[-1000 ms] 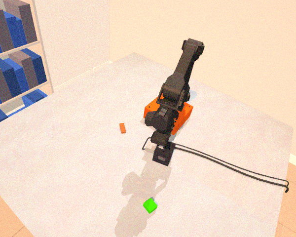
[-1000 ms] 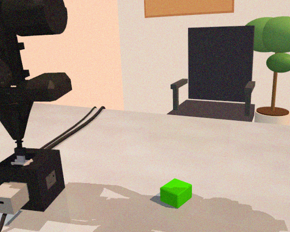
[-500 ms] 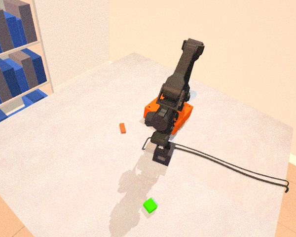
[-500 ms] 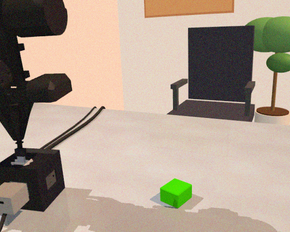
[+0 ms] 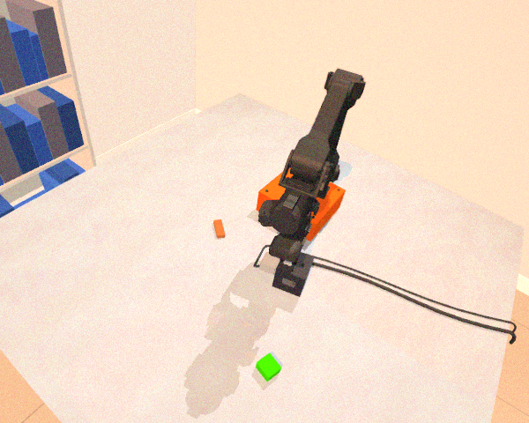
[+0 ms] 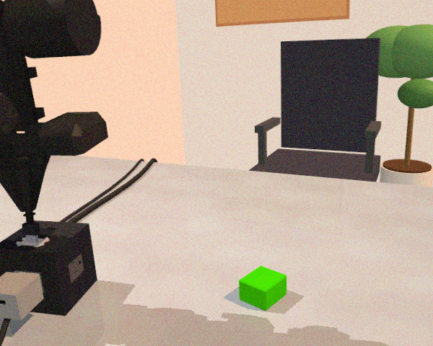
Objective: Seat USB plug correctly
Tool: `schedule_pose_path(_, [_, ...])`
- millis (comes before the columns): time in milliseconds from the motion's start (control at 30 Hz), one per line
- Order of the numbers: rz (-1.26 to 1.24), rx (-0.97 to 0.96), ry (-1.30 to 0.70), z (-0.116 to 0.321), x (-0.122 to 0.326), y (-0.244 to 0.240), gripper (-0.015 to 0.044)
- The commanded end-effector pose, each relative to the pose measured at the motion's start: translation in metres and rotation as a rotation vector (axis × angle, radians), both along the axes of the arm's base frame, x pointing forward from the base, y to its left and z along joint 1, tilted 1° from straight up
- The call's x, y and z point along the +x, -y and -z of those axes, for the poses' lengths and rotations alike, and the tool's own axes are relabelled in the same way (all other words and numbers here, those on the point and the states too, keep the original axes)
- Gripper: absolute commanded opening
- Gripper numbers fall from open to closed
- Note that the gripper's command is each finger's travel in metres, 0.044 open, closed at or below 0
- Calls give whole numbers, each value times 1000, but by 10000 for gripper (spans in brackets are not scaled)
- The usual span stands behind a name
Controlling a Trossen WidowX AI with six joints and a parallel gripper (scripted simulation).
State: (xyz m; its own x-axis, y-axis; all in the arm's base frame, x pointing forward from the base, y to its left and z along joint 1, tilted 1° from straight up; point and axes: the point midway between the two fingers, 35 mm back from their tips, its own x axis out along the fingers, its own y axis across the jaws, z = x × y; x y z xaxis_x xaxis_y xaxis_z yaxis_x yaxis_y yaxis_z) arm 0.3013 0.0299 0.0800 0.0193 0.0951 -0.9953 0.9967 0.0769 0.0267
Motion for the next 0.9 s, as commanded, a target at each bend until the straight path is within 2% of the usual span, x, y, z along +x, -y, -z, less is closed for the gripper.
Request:
schedule_pose_path(0, [-4, 3, 1, 1, 0, 0, 0])
schedule_pose_path(867, [-4, 3, 1, 4, 0, 0, 0])
